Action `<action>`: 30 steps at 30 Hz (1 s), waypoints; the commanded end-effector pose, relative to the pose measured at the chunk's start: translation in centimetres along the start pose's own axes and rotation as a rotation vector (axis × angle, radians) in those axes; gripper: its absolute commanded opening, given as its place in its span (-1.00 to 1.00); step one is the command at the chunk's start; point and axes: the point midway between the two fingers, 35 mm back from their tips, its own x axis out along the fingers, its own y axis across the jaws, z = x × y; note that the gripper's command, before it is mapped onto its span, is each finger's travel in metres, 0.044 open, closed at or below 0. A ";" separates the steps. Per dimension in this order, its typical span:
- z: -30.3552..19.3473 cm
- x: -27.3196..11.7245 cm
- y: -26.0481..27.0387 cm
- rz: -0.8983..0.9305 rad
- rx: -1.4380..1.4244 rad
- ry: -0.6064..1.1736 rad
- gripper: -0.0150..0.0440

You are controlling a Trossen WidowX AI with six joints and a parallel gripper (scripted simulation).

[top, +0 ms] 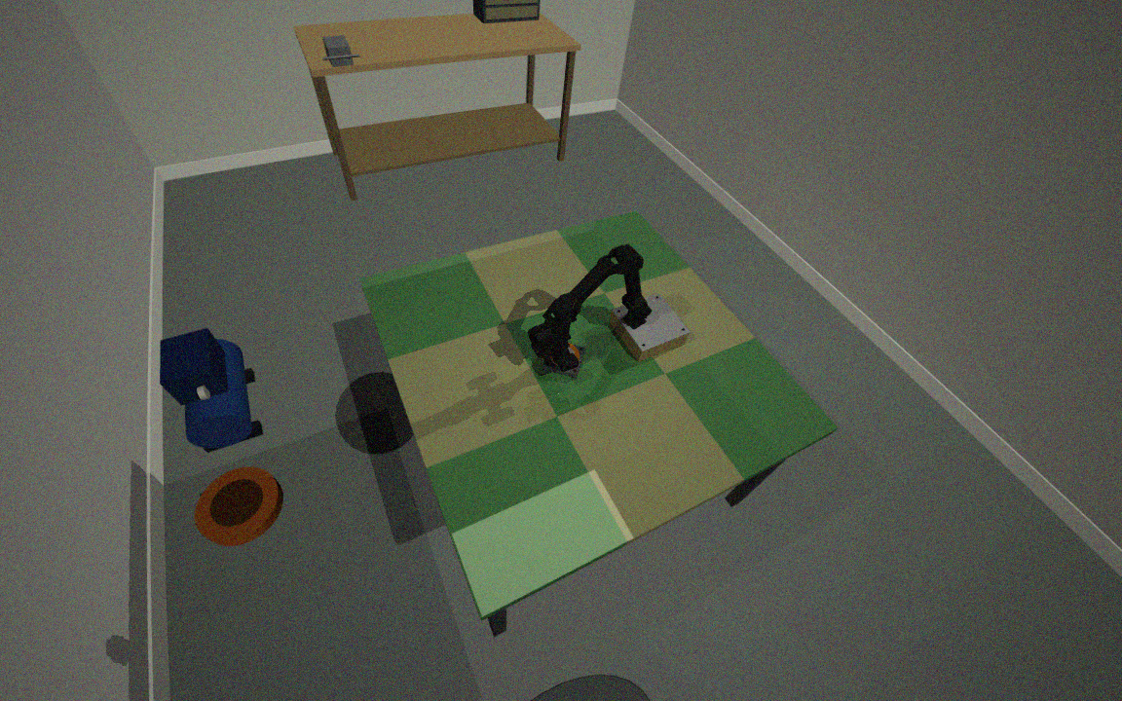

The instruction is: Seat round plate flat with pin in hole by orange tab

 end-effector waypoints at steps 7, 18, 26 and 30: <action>0.5 0.0 -1.3 -0.005 0.001 0.002 -0.49; 0.5 -0.1 -2.5 -0.006 0.001 0.002 -0.49; 0.4 -0.2 -3.4 -0.006 0.001 0.002 -0.49; 0.2 -0.2 -3.8 -0.007 0.001 0.002 -0.49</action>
